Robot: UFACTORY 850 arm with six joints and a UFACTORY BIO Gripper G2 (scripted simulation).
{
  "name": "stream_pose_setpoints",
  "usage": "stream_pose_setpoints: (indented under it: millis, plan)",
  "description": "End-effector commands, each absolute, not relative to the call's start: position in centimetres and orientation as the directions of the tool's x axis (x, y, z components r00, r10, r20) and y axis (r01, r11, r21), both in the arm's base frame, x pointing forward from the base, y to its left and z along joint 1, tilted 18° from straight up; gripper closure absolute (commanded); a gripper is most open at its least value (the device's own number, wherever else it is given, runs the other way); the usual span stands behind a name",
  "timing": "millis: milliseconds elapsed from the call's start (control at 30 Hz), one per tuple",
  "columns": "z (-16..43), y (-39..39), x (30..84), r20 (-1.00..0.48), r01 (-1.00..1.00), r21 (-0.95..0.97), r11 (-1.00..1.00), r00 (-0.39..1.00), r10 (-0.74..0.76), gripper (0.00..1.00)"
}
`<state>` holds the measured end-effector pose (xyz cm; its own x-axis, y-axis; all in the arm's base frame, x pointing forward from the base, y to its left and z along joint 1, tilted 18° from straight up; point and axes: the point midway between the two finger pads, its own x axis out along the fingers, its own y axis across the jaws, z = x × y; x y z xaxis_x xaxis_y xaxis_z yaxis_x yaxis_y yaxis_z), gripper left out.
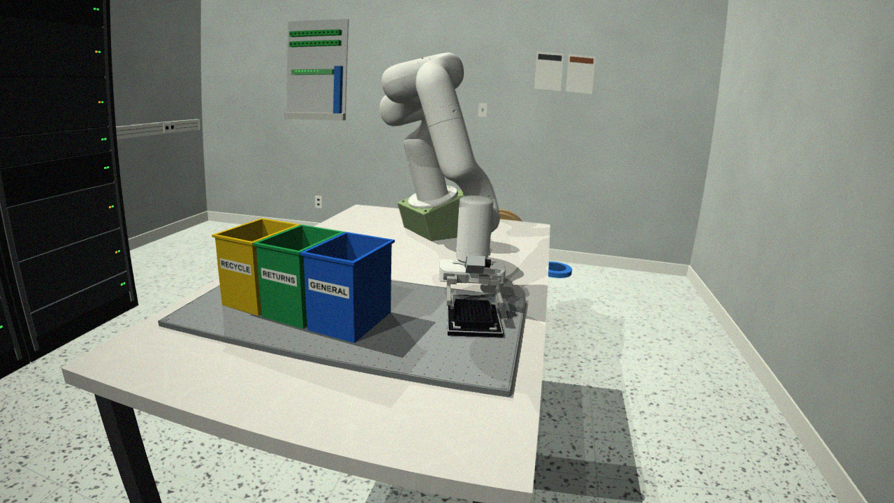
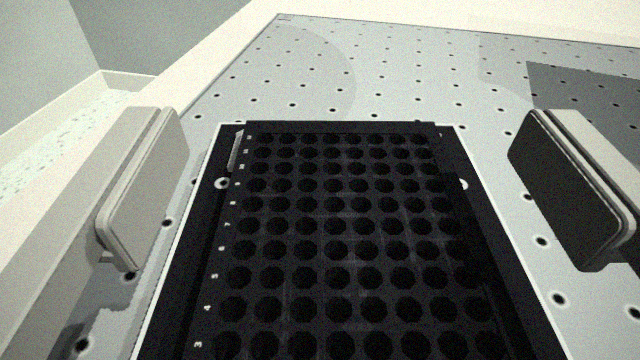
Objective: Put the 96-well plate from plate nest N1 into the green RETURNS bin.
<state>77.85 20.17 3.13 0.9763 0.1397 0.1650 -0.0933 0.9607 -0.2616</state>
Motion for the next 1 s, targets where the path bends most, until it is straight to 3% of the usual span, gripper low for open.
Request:
stream_pose_setpoints:
  millis: [0, 967]
  plan:
    - [3.2, 20.2, 77.9, 0.167, -0.093, -0.261, 0.961, 0.976, 0.140, 0.63]
    - [1.7, 19.8, 78.2, 0.167, -0.093, -0.261, 0.961, 0.976, 0.140, 0.63]
